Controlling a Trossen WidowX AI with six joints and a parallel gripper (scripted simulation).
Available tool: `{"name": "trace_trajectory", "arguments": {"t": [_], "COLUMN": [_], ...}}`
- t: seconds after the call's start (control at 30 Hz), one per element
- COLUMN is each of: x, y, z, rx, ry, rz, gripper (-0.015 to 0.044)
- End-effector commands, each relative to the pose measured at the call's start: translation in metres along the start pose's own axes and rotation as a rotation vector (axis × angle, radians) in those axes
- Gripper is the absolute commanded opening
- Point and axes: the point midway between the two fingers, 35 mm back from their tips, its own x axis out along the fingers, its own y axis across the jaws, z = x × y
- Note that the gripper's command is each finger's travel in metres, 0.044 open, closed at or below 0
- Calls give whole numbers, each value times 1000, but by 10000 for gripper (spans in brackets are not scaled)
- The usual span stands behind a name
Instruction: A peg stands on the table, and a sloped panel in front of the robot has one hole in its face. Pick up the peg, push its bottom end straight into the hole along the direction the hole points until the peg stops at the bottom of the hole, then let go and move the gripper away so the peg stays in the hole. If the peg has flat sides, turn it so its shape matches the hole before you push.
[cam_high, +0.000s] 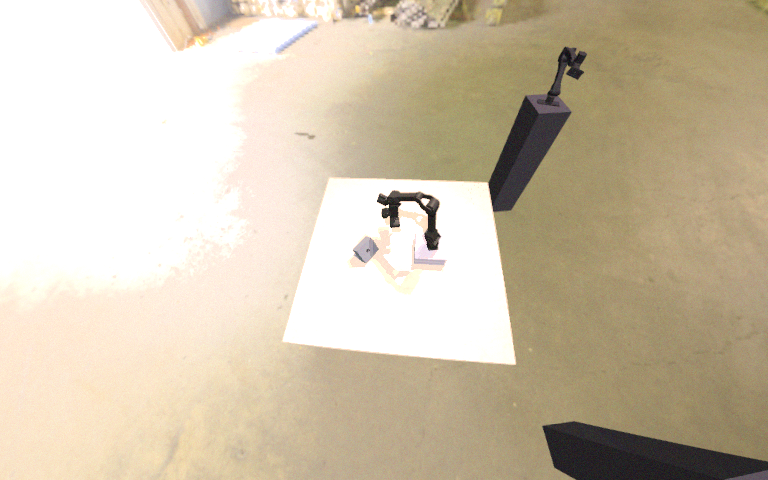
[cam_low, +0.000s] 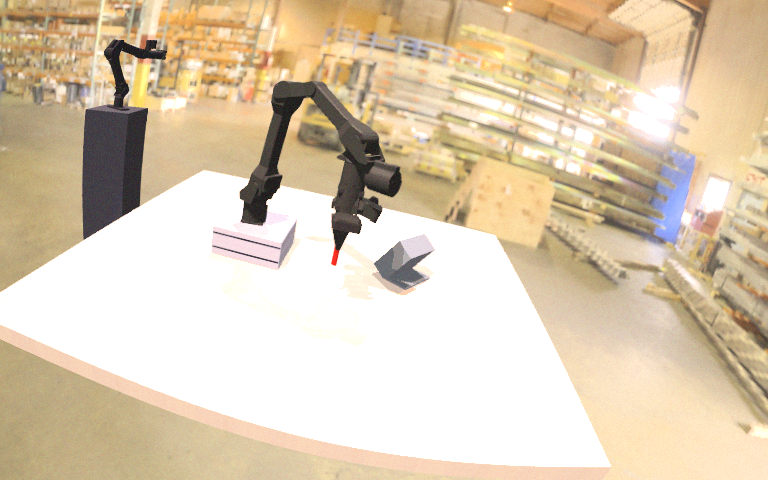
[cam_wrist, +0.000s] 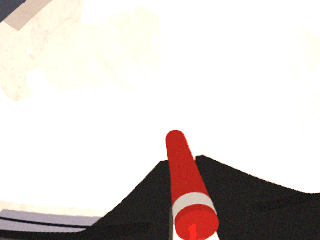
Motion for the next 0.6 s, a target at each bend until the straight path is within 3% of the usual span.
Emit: {"name": "trace_trajectory", "arguments": {"t": [0.0,0.57], "x": [1,4], "y": [3,15], "z": [3,14], "rx": [-32,-160], "ry": [6,22], "rz": [-14,-70], "gripper": [0,0]}}
